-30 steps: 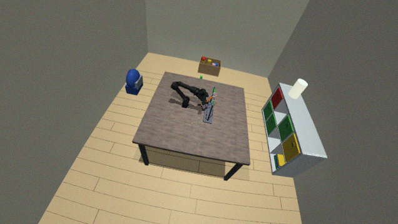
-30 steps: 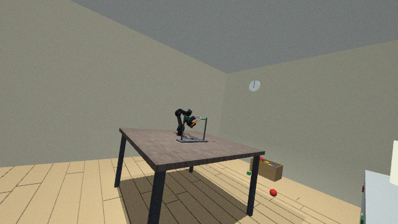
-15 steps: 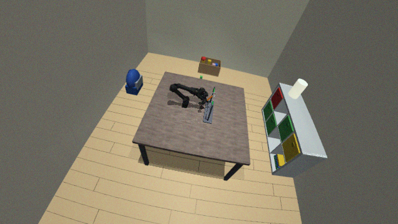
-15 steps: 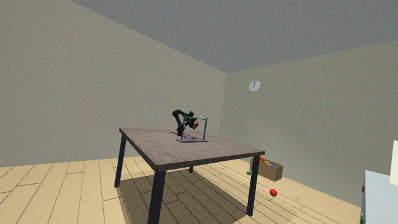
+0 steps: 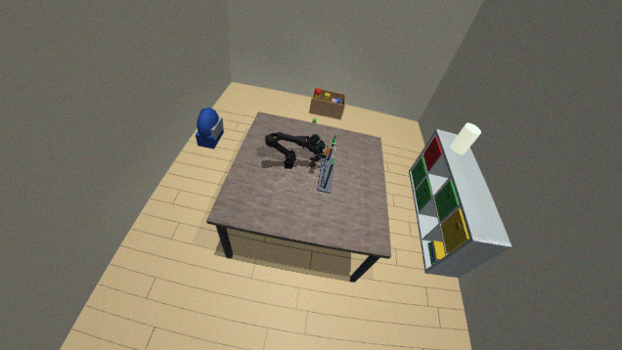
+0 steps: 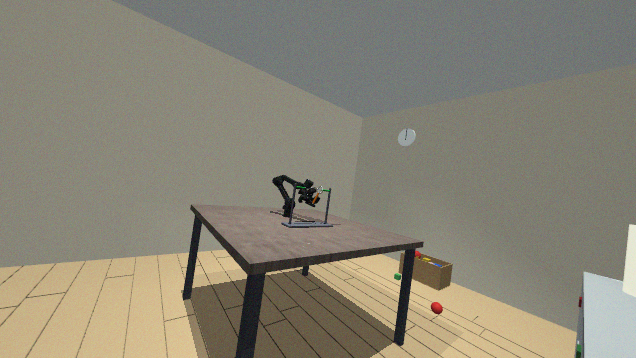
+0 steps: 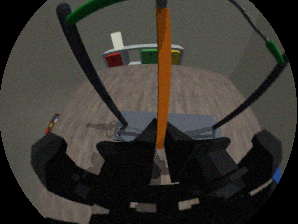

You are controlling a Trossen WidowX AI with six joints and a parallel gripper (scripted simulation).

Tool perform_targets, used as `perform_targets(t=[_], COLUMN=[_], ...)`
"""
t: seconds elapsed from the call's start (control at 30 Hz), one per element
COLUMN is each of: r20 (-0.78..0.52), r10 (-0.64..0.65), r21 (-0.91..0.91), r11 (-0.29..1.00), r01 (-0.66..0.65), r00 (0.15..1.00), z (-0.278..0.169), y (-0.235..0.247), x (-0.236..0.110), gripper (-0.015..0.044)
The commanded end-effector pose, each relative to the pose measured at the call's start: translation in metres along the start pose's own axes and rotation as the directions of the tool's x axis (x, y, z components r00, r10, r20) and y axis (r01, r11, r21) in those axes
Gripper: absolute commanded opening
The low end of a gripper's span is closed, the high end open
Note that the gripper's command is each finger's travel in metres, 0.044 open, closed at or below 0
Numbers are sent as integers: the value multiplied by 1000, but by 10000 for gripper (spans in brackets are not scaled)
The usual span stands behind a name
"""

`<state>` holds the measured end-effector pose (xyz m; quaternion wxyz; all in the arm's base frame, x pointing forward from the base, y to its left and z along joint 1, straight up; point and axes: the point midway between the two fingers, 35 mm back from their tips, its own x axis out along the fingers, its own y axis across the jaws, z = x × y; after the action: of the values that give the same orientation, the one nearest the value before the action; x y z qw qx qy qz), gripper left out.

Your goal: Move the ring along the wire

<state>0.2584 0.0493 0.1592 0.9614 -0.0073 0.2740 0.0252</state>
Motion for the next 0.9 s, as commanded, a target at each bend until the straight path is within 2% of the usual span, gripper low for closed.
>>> perform_targets(t=[0.0,0.87], r20=[2,16], r10=[-4,7], r21=[22,37], r11=[1000,999], r01=[4,-8], r00=[1000,1000], z=[-1,0], y=[6,35], x=[1,3], gripper=[-150,-150])
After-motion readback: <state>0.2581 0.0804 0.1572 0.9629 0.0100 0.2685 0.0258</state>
